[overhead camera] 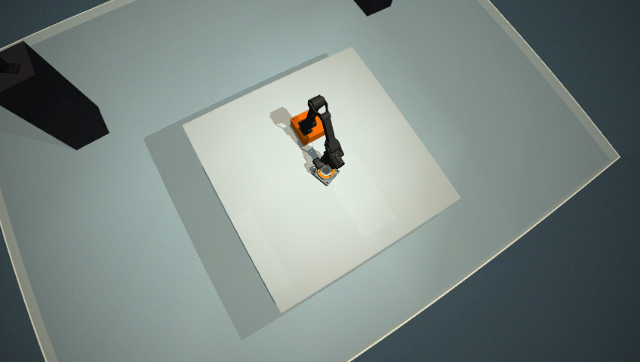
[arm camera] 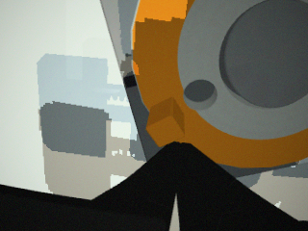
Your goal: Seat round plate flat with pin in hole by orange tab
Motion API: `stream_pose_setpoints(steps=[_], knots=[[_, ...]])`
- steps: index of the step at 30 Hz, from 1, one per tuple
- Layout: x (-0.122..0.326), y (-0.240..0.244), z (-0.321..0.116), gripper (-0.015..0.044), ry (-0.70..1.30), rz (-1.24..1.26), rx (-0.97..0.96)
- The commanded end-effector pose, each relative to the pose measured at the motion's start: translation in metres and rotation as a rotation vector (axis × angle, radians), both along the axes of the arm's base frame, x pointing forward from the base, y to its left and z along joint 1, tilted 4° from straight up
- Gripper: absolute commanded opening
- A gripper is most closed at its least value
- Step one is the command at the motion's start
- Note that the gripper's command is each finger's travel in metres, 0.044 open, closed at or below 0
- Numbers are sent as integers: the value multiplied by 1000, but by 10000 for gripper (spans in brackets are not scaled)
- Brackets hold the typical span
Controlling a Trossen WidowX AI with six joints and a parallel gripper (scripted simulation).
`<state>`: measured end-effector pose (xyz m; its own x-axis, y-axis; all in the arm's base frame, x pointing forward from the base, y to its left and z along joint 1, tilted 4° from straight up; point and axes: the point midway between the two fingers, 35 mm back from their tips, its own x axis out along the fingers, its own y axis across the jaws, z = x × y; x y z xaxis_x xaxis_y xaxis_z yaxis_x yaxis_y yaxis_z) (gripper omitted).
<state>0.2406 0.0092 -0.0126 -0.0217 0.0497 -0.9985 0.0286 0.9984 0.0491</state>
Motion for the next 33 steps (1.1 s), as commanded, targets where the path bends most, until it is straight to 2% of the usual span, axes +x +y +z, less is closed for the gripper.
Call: stream_pose_setpoints(steps=[1, 18, 28, 33], knots=[[7, 5, 2, 0, -17, 3, 12], [14, 9, 4, 0, -17, 3, 12], [7, 5, 46, 0, -17, 3, 12], [5, 4, 41, 0, -10, -2, 7]])
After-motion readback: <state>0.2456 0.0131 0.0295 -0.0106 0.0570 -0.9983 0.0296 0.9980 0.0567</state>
